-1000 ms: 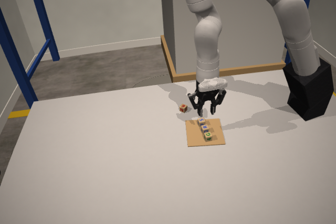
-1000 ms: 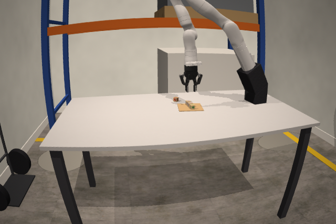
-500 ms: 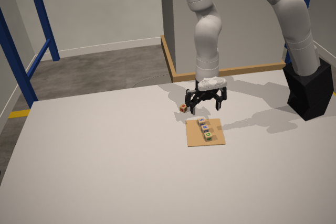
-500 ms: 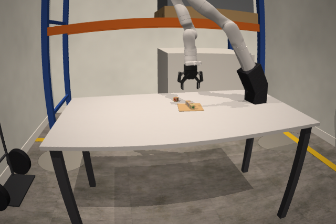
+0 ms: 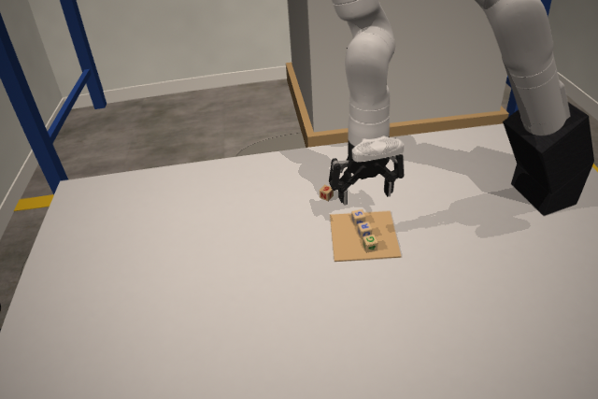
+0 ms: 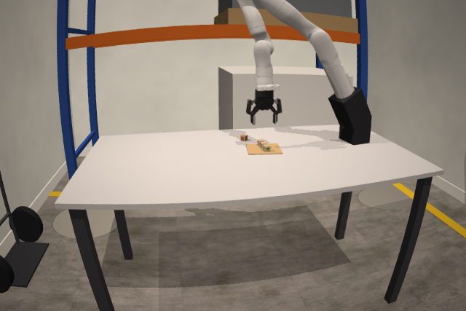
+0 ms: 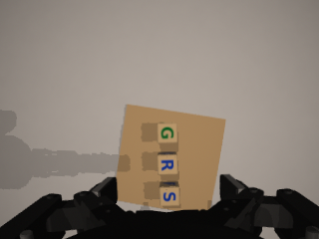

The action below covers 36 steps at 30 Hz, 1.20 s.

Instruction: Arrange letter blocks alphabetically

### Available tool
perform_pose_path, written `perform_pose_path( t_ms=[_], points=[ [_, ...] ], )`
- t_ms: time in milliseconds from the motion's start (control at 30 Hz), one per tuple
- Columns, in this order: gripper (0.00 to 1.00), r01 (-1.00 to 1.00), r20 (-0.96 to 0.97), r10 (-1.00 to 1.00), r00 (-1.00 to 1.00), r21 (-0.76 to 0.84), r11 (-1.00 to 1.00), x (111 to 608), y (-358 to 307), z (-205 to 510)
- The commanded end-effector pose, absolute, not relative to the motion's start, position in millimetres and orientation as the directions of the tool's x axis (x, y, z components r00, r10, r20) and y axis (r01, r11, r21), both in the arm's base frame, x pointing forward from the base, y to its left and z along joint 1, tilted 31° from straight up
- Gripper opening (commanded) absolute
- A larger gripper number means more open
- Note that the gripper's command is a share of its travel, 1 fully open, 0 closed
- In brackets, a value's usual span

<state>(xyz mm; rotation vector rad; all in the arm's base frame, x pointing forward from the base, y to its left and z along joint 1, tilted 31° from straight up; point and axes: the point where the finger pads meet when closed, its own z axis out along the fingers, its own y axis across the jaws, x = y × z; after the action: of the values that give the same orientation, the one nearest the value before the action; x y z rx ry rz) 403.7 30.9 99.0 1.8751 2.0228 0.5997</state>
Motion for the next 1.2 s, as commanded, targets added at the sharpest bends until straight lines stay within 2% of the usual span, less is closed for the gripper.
perform_pose_path(
  t_ms=[0, 1167],
  points=[
    [1.0, 0.861, 0.05, 0.995, -0.089, 0.507, 0.052, 403.9, 30.8, 99.8],
    [1.0, 0.861, 0.05, 0.995, -0.089, 0.507, 0.052, 377.3, 26.2, 145.3]
  ],
)
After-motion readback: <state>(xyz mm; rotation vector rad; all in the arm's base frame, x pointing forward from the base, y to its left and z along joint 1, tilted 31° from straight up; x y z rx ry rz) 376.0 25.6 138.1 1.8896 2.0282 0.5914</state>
